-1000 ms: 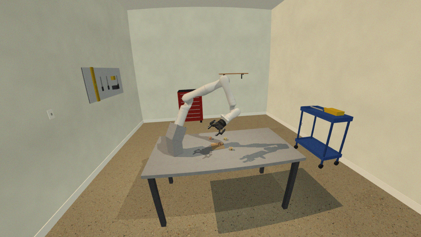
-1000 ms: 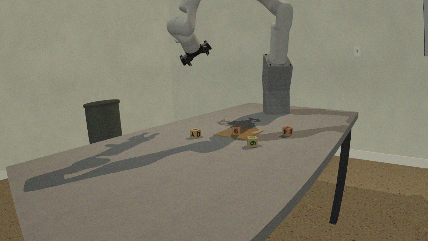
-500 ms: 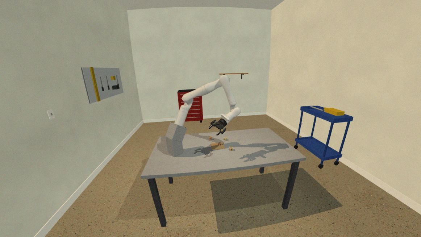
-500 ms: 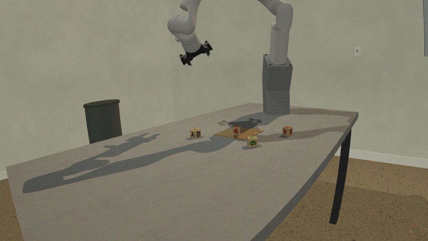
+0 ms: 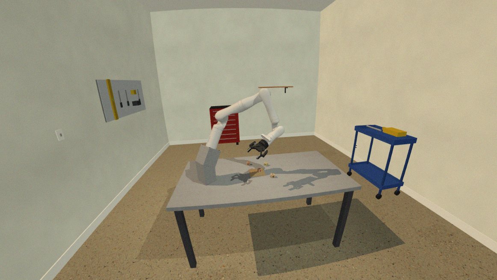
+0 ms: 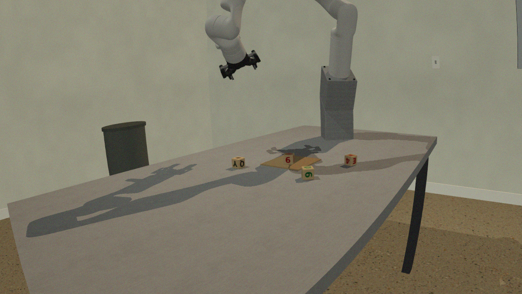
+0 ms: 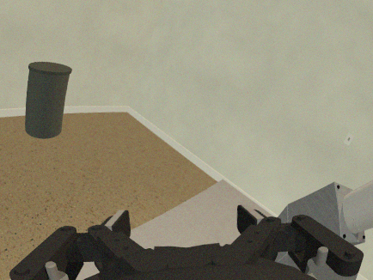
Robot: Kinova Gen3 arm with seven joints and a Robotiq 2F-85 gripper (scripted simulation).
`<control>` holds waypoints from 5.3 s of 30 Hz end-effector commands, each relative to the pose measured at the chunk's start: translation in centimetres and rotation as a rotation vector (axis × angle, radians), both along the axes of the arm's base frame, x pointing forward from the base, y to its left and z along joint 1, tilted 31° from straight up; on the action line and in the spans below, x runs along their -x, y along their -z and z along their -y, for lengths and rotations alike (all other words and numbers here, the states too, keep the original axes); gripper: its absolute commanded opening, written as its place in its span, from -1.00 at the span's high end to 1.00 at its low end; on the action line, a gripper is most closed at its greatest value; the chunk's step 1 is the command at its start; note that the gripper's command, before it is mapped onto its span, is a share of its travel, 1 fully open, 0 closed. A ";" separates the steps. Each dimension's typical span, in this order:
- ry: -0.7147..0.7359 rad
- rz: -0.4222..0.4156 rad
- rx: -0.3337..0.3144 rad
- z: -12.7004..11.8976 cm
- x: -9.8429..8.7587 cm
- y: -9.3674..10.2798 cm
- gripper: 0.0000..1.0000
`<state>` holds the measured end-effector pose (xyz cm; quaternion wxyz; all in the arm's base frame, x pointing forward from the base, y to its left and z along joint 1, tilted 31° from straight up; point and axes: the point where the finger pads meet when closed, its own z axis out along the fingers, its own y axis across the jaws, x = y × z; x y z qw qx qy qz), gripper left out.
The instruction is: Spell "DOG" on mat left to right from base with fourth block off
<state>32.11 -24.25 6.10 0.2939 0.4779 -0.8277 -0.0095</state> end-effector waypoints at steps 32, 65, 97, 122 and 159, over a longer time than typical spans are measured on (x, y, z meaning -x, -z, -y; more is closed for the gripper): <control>0.125 0.115 0.046 -3.0 -2.5 -1.6 -1.00; 0.252 0.214 0.078 -6.0 -4.5 -3.2 -1.00; 0.354 0.289 0.094 -8.4 -6.0 -4.5 -1.00; 0.461 0.363 0.101 -11.0 -7.5 -5.9 -1.00; 0.653 0.479 0.092 -15.6 -9.8 -8.5 -1.00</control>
